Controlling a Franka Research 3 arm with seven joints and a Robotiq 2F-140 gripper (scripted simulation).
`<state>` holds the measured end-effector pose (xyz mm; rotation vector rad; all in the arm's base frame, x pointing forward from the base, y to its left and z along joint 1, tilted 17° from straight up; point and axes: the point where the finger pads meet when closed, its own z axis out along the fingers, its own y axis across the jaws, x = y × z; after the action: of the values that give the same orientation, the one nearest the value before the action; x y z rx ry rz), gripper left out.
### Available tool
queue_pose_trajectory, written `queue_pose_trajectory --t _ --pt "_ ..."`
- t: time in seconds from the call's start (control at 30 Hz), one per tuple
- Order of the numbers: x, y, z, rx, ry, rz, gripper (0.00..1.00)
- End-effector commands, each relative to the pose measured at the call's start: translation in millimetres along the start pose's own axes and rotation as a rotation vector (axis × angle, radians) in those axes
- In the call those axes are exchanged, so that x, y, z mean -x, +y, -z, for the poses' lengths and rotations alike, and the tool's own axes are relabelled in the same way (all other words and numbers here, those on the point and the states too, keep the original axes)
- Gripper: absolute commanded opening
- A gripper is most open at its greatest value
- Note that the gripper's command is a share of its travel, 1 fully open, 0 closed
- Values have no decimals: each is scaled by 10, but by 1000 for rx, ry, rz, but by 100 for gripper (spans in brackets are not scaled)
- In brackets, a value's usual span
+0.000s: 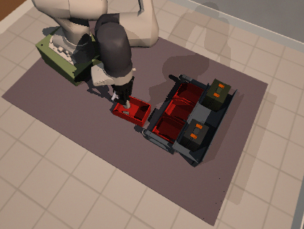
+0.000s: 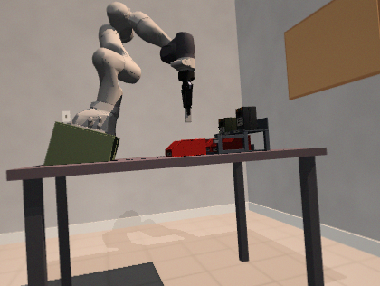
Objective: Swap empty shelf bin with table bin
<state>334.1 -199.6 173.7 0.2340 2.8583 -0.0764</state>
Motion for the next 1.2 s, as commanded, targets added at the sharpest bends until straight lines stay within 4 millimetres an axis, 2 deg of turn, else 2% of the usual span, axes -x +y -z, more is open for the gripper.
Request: queue_pose_trajectory --t 0.0,0.8,0.83,1.17 --pt "-17 -76 2 -3 -21 122 0" --pt "-32 -86 -2 -3 -21 124 0" --pt "-32 -86 -2 -3 -21 124 15" --pt "-32 -86 -2 -3 -21 124 15"
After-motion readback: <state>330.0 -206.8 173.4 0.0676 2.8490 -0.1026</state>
